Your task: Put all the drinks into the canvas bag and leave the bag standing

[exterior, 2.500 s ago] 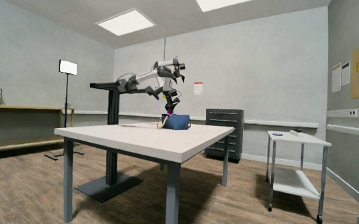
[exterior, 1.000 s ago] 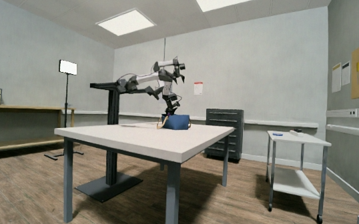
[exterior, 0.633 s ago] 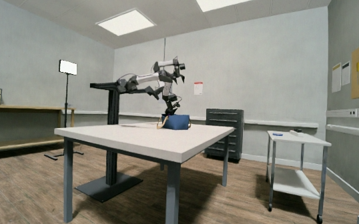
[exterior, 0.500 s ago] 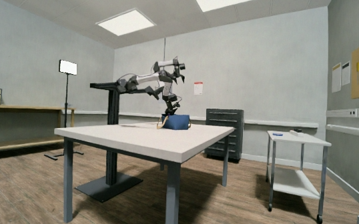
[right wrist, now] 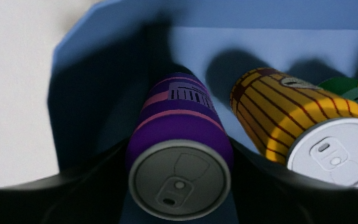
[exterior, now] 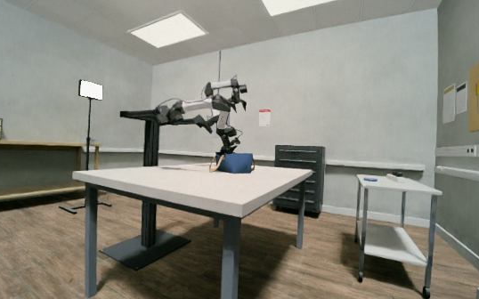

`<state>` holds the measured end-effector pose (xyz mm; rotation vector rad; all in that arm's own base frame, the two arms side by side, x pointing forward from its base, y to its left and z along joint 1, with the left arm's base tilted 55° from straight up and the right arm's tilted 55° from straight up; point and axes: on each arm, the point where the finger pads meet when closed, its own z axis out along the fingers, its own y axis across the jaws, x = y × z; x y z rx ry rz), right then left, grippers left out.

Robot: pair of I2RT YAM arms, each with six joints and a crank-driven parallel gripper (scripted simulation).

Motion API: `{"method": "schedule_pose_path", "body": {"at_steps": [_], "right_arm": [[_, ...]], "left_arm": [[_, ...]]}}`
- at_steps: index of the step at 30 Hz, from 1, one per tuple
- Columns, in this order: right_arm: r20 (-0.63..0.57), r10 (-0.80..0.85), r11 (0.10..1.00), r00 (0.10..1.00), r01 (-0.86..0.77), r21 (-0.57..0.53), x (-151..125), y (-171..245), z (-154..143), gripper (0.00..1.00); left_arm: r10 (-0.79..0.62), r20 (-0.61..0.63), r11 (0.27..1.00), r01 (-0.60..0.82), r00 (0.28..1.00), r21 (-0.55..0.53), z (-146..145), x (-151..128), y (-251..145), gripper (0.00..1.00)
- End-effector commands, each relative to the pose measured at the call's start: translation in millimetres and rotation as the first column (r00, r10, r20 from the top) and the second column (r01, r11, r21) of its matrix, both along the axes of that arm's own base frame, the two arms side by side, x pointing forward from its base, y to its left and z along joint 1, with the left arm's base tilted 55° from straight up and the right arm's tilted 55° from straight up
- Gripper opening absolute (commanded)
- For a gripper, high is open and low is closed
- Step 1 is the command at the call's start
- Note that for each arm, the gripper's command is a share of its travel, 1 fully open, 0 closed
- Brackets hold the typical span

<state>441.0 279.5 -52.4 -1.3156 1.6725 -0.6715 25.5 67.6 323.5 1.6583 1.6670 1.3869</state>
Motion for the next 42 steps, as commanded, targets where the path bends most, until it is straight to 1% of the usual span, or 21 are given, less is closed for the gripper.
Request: {"method": "schedule_pose_path", "body": {"at_steps": [1,2,4,5,7,8,9,10,11,12,13,14,15,16,17,19,20,21,37,38,42], "right_arm": [[0.068,0.041,0.996,0.997,-0.046,0.075,10.6,24.7,27.2,0.74],[0.068,0.041,0.996,0.997,-0.046,0.075,10.6,24.7,27.2,0.74],[0.046,0.038,0.998,0.998,-0.04,0.052,11.6,17.7,10.5,0.74],[0.046,0.029,0.998,0.999,-0.031,0.051,14.3,12.4,10.7,0.74],[0.059,0.045,0.997,0.997,-0.048,0.064,11.5,22.7,20.1,0.74],[0.049,0.051,0.997,0.997,-0.053,0.054,9.9,23.3,11.7,0.74],[0.058,0.046,0.997,0.997,-0.049,0.061,13.1,22.1,17.8,0.74],[0.042,0.034,0.998,0.999,-0.036,0.047,14.1,13.3,6.9,0.74],[0.057,0.027,0.998,0.998,-0.03,0.061,19.2,12.8,16.7,0.74],[0.043,0.037,0.998,0.998,-0.039,0.047,13.9,14.8,7.0,0.74],[0.06,0.046,0.997,0.997,-0.05,0.062,14.7,22.0,18.3,0.74],[0.045,0.055,0.997,0.997,-0.058,0.048,10.2,22.9,8.1,0.74],[0.06,0.048,0.997,0.997,-0.051,0.062,15.8,22.1,17.7,0.74],[0.051,0.04,0.998,0.998,-0.042,0.055,16.2,16.7,12.1,0.74],[0.073,0.046,0.996,0.996,-0.051,0.075,16.8,24.6,27.1,0.74],[0.073,0.046,0.996,0.996,-0.051,0.075,16.8,24.6,27.1,0.74],[0.061,0.043,0.996,0.997,-0.047,0.07,15.4,21.6,19.8,0.74],[0.073,0.039,0.996,0.997,-0.044,0.079,19.0,21.9,27.4,0.89],[0.083,0.033,0.996,0.996,-0.04,0.084,20.7,22.5,30.4,0.89],[0.083,0.033,0.996,0.996,-0.04,0.084,20.7,22.5,30.4,0.91],[0.085,0.027,0.996,0.996,-0.034,0.082,20.8,21.2,30.8,0.91]], "left_arm": [[0.0,0.051,1.0,0.0,0.999,-0.005,8.6,-12.5,-5.9,1.0],[0.0,0.051,1.0,0.0,0.999,-0.005,8.6,-12.5,-5.9,1.0],[0.0,0.051,1.0,0.0,0.999,-0.005,8.6,-12.5,-5.9,1.0],[0.0,0.051,1.0,0.0,0.999,-0.005,8.6,-12.5,-5.9,1.0],[0.0,0.051,1.0,0.0,0.999,-0.005,8.6,-12.5,-5.9,1.0],[0.0,0.051,1.0,0.0,0.999,-0.005,8.6,-12.5,-5.9,1.0],[0.0,0.051,1.0,0.0,0.999,-0.005,8.6,-12.5,-5.9,1.0],[0.0,0.051,1.0,0.0,0.999,-0.005,8.6,-12.5,-5.9,1.0],[0.0,0.051,1.0,0.0,0.999,-0.005,8.6,-12.5,-5.9,1.0],[0.0,0.051,1.0,0.0,0.999,-0.005,8.6,-12.5,-5.9,1.0],[0.0,0.051,1.0,0.0,0.999,-0.005,8.6,-12.5,-5.9,1.0],[0.0,0.051,1.0,0.0,0.999,-0.005,8.6,-12.5,-5.9,1.0],[0.0,0.051,1.0,0.0,0.999,-0.005,8.6,-12.5,-5.9,1.0],[0.0,0.051,1.0,0.0,0.999,-0.005,8.6,-12.5,-5.9,1.0],[0.0,0.051,1.0,0.0,0.999,-0.005,8.6,-12.5,-5.9,1.0],[0.0,0.051,1.0,0.0,0.999,-0.005,8.6,-12.5,-5.9,1.0],[0.0,0.051,1.0,0.0,0.999,-0.005,8.6,-12.5,-5.9,1.0],[0.0,0.051,1.0,0.0,0.999,-0.005,8.6,-12.5,-5.9,1.0],[0.0,0.051,1.0,0.0,0.999,-0.005,8.6,-12.5,-5.9,1.0],[0.0,0.051,1.0,0.0,0.999,-0.005,8.6,-12.5,-5.9,1.0],[0.0,0.051,1.0,0.0,0.999,-0.005,8.6,-12.5,-5.9,1.0]]}}
